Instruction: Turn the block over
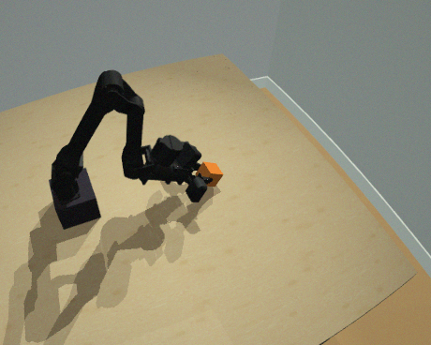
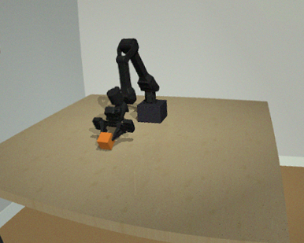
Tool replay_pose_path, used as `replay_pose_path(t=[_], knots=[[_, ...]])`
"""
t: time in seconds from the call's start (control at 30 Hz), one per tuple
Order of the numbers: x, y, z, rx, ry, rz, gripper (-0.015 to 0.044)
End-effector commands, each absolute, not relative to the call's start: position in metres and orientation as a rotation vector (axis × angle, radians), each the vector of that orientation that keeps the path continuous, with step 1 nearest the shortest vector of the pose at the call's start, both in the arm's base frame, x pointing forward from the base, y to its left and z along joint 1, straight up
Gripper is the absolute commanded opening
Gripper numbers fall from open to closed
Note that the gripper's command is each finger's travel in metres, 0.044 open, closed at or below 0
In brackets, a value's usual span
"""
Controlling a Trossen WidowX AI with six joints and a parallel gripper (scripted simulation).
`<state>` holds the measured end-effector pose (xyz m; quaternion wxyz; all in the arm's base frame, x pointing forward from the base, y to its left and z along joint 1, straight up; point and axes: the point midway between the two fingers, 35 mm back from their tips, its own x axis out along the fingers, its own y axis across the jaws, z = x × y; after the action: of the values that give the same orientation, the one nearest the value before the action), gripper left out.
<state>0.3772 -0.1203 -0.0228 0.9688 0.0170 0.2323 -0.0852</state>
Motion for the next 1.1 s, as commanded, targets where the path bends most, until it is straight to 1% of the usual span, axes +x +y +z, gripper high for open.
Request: replay_pose_path(t=[0.0,0.23,1.07], knots=[[0.3775,-0.1198,-0.0220,0.037,0.464,-0.169,0.0262],[0.3775,-0.1198,-0.0220,0.037,0.464,-0.169,0.0440],[0.3775,-0.1198,-0.0220,0.037,0.464,-0.169,0.0440]])
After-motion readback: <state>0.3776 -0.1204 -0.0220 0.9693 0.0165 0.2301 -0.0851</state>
